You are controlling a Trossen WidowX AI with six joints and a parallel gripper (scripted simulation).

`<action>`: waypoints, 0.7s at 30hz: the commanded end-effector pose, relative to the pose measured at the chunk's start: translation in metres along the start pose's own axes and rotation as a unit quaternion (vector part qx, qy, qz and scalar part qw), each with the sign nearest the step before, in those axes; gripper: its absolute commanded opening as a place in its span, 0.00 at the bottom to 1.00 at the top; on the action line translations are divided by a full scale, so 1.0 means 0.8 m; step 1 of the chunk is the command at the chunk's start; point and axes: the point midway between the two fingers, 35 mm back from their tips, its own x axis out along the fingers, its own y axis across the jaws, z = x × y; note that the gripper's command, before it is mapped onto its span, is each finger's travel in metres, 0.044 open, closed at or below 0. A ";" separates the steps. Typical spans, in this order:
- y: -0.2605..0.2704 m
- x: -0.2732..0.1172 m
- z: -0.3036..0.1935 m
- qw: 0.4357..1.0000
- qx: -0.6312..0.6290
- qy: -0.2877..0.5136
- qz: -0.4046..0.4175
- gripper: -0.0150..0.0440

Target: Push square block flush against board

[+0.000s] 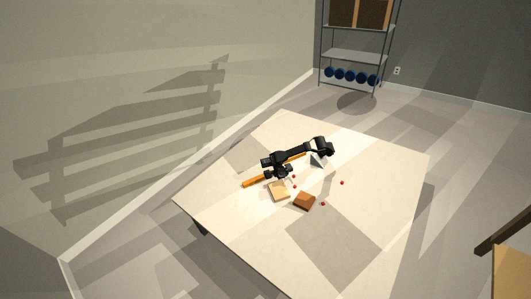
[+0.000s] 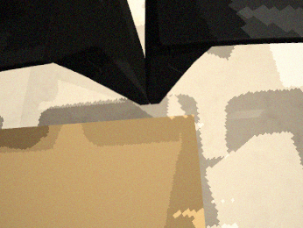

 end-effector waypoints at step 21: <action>-0.001 0.000 0.021 1.000 0.001 -0.003 0.000 0.25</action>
